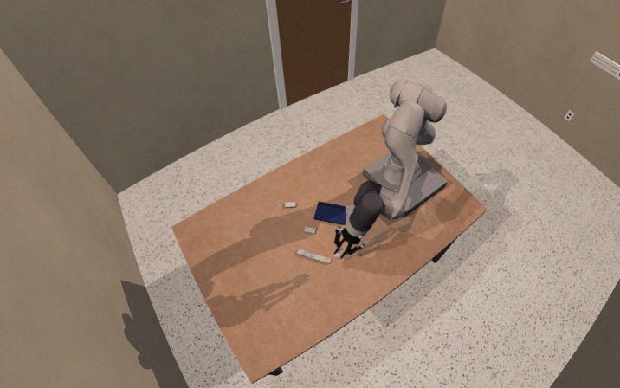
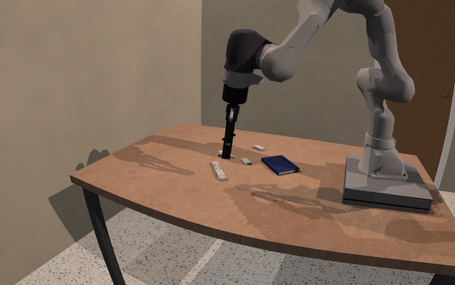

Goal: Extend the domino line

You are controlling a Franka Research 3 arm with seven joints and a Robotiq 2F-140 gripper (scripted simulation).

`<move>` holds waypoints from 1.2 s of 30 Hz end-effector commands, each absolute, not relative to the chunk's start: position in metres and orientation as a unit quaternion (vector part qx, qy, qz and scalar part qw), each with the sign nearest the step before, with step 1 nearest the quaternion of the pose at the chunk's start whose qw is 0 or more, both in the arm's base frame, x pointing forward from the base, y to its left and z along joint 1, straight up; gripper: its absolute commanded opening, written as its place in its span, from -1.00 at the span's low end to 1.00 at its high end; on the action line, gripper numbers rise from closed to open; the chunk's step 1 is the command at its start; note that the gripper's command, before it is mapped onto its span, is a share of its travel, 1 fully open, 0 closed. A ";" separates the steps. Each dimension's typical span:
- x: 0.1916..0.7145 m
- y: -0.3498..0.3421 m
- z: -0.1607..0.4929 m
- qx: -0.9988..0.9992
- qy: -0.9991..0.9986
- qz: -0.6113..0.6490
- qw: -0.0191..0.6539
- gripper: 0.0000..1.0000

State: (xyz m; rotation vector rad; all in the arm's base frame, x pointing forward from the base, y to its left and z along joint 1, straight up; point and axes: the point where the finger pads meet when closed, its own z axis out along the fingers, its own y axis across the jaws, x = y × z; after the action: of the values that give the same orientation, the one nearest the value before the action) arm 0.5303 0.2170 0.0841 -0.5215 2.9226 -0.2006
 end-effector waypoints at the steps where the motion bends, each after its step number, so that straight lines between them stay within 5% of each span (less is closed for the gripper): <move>1: 0.536 0.219 0.086 -0.310 0.946 -0.060 0.074 -0.55; 18: 0.536 0.219 0.081 -0.513 0.853 -0.071 0.069 -0.55; 36: 0.537 0.219 -0.008 -0.694 0.716 -0.068 0.031 -0.55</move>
State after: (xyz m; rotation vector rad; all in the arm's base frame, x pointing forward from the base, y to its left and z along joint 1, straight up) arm 0.5315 0.2156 0.0029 -1.8358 2.4388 -0.2815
